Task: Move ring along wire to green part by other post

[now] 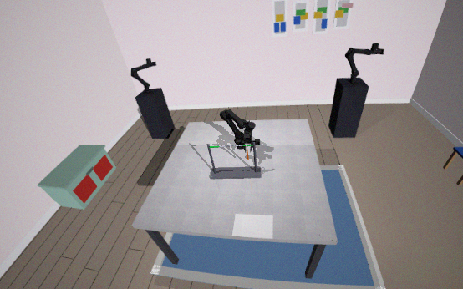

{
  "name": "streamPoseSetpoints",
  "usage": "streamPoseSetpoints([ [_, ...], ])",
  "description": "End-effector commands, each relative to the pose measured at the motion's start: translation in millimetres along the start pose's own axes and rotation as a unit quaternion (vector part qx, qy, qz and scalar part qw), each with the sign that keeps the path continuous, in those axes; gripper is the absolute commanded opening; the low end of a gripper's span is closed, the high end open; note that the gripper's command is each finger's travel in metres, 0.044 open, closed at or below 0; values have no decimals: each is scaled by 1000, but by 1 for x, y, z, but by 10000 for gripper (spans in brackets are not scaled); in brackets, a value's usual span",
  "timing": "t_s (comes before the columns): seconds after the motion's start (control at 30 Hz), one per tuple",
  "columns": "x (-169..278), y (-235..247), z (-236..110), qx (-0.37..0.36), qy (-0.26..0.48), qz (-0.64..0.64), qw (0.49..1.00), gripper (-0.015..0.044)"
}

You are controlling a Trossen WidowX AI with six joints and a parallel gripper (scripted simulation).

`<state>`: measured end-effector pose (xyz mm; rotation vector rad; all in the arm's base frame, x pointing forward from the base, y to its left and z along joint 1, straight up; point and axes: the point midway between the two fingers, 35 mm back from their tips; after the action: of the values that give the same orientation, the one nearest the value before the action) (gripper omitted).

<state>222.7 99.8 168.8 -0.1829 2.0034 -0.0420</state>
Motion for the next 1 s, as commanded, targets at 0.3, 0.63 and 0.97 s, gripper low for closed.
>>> streamPoseSetpoints([
  [0.3, -2, -1, -1, 1, -2, 4, 1000, 160],
  [0.63, 0, 1, -33, 0, 2, 0, 1000, 318],
  [0.97, -2, -3, -50, -1, -6, -2, 1000, 440],
])
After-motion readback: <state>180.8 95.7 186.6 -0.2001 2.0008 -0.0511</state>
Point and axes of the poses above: the point midway between the two fingers, 35 mm back from their tips, its own z axis out along the fingers, its own y axis across the jaws, x = y × z, and after that the axes turned 7 degrees about -z, right-handed
